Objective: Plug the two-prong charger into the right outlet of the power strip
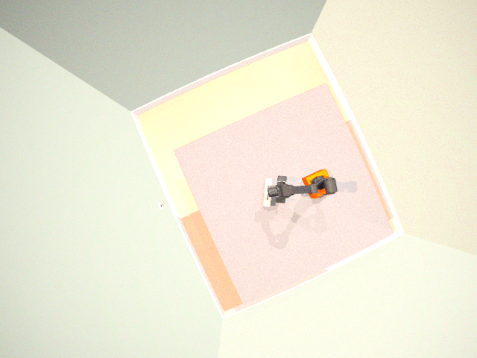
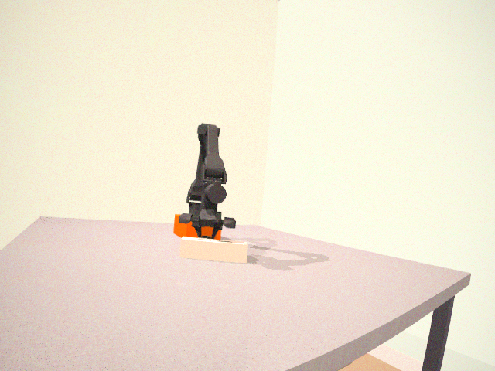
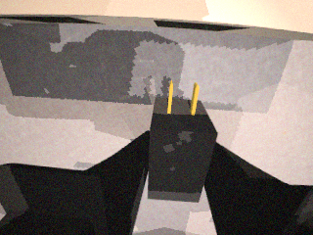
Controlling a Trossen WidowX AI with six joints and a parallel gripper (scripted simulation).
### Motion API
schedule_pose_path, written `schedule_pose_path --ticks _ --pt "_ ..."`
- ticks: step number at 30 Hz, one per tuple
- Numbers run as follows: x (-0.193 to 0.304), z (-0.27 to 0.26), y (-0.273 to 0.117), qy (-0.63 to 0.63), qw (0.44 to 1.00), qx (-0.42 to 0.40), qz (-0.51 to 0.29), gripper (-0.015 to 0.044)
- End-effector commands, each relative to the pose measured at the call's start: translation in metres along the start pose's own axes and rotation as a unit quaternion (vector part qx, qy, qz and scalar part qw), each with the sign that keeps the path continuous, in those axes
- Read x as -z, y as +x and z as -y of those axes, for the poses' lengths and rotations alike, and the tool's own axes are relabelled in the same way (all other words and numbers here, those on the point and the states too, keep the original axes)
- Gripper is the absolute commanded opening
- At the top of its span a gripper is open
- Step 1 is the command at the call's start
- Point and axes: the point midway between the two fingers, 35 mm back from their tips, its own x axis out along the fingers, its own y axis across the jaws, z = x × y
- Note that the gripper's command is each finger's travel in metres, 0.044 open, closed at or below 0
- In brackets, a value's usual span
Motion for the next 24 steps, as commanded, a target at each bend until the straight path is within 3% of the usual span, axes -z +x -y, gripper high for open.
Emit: schedule_pose_path --ticks 1,24 --pt "-0.006 0.000 0.000 0.001 1.000 -0.001 -0.001 0.0000" --pt "-0.017 0.001 0.001 0.004 1.000 -0.001 0.000 0.0000"
